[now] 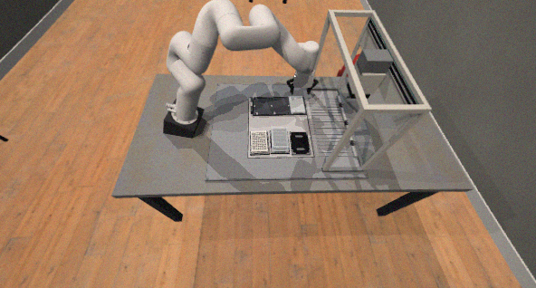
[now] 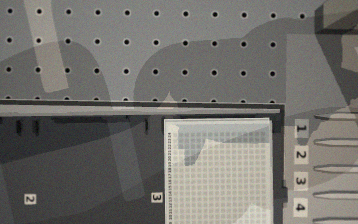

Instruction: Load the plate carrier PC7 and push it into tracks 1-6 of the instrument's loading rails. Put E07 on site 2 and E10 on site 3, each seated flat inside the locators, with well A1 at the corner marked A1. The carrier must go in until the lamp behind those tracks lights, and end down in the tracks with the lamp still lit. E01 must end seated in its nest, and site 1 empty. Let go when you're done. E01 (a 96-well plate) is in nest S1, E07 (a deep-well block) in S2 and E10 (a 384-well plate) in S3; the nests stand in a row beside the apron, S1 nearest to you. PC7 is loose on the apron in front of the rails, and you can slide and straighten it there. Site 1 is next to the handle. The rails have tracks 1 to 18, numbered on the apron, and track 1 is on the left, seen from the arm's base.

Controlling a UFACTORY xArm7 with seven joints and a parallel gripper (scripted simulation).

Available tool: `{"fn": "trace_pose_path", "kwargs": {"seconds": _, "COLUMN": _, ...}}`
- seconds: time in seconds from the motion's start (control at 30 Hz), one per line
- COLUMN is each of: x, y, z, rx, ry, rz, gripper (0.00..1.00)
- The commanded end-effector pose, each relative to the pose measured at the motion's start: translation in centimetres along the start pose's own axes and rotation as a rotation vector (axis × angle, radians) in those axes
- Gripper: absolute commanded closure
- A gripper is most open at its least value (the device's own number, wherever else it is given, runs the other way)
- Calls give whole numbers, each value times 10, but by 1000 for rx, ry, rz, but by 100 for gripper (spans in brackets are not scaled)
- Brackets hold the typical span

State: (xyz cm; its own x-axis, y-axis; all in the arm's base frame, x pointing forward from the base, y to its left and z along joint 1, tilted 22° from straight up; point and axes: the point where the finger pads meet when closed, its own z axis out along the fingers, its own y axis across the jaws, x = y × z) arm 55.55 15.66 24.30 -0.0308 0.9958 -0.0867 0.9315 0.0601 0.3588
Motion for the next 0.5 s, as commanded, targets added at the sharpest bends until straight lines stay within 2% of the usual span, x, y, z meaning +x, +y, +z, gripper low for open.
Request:
{"fn": "trace_pose_path", "kwargs": {"seconds": 0.0, "x": 1, "y": 1, "z": -9, "rx": -4, "ry": 2, "rz": 0, "gripper": 0}}
{"fn": "trace_pose_path", "kwargs": {"seconds": 0.17, "x": 1, "y": 1, "z": -17, "rx": -4, "ry": 2, "rz": 0, "gripper": 0}}
{"fn": "trace_pose_path", "kwargs": {"seconds": 0.47, "x": 1, "y": 1, "z": -17, "rx": -4, "ry": 2, "rz": 0, "gripper": 0}}
